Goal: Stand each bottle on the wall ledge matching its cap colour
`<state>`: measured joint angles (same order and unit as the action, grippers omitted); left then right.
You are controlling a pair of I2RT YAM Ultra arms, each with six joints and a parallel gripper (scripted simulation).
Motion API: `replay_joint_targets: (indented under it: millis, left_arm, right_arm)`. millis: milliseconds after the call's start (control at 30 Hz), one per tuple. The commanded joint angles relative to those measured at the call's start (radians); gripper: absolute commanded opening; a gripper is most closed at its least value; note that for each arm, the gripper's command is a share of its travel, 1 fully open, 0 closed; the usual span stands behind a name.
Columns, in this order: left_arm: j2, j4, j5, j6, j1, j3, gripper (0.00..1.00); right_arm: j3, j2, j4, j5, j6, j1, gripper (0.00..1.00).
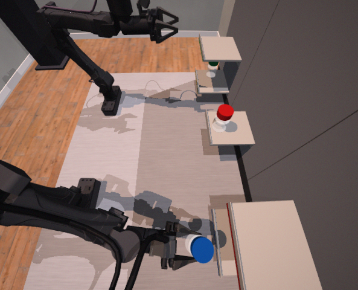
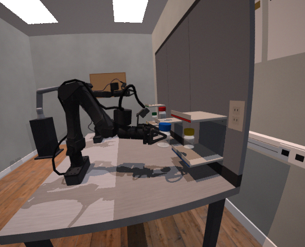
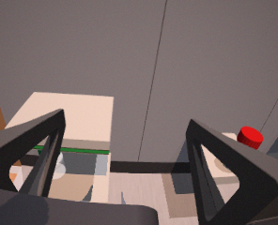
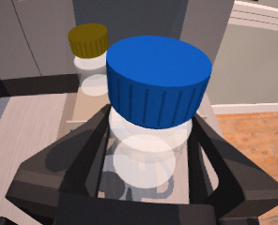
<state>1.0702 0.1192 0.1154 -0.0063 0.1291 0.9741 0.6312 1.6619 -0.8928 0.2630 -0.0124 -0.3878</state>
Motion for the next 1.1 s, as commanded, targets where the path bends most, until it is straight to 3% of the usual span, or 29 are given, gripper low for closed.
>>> replay_joint_targets:
  millis: [0, 300, 1067]
  left_arm:
    - [-0.029, -0.096, -0.086, 0.010, -0.061, 0.049, 0.89]
    - [-0.035, -0.112, -0.113, 0.012, -0.134, 0.087, 0.89]
    - [-0.035, -0.114, -0.114, 0.012, -0.134, 0.088, 0.89]
  right_arm:
    - [0.001, 0.058, -0.228, 0.036, -0.007, -0.028, 0.52]
    - [-0.006, 0.229, -0.347, 0.052, 0.003, -0.062, 0.52]
    - [0.136, 0.309, -0.302, -0.002, 0.008, -0.015, 0.52]
